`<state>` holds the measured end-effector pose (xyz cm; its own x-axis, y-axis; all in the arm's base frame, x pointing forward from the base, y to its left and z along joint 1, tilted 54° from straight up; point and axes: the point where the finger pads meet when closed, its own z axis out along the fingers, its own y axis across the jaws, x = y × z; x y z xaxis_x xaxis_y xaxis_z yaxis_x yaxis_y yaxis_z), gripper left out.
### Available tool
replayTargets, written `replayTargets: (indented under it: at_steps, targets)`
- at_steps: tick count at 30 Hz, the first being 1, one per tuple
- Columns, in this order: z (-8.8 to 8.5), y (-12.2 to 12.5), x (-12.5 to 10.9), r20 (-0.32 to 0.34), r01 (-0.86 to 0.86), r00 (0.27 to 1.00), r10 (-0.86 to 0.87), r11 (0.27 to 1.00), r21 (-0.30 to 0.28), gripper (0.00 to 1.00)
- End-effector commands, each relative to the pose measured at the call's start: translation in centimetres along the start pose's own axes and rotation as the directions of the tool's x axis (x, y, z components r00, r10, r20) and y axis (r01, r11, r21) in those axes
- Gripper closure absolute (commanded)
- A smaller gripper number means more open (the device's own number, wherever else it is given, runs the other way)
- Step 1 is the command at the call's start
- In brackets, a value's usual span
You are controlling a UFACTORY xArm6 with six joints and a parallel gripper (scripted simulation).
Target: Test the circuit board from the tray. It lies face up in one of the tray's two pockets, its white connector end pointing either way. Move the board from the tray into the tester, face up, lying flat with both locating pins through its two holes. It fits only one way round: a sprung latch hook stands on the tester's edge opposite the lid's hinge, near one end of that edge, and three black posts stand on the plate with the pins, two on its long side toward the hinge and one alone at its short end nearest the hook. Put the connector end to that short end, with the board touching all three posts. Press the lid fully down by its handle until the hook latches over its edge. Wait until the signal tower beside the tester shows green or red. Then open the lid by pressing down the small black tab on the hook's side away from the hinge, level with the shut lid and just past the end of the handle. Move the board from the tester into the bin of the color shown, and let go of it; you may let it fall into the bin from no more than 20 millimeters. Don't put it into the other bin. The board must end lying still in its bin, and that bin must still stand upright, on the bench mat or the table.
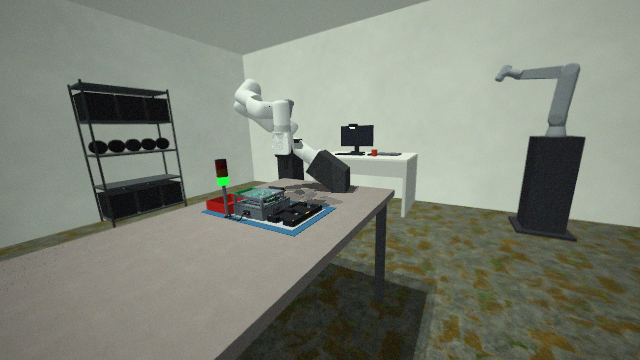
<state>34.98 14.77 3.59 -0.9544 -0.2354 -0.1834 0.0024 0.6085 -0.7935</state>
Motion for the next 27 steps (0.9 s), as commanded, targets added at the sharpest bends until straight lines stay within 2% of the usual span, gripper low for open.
replayTargets:
  at_steps: [1, 8, 21, 27]
  targets:
    - [-0.1, 0.1, -0.1, 0.002, -0.002, 1.0, 0.002, 1.0, -0.002, 1.0]
    - [0.5, 0.1, -0.1, 0.002, -0.002, 1.0, 0.002, 1.0, -0.002, 1.0]
    - [5.8, 0.1, -0.1, 0.002, -0.002, 1.0, 0.002, 1.0, -0.002, 1.0]
    - [6.7, 0.1, -0.1, 0.002, -0.002, 1.0, 0.002, 1.0, -0.002, 1.0]
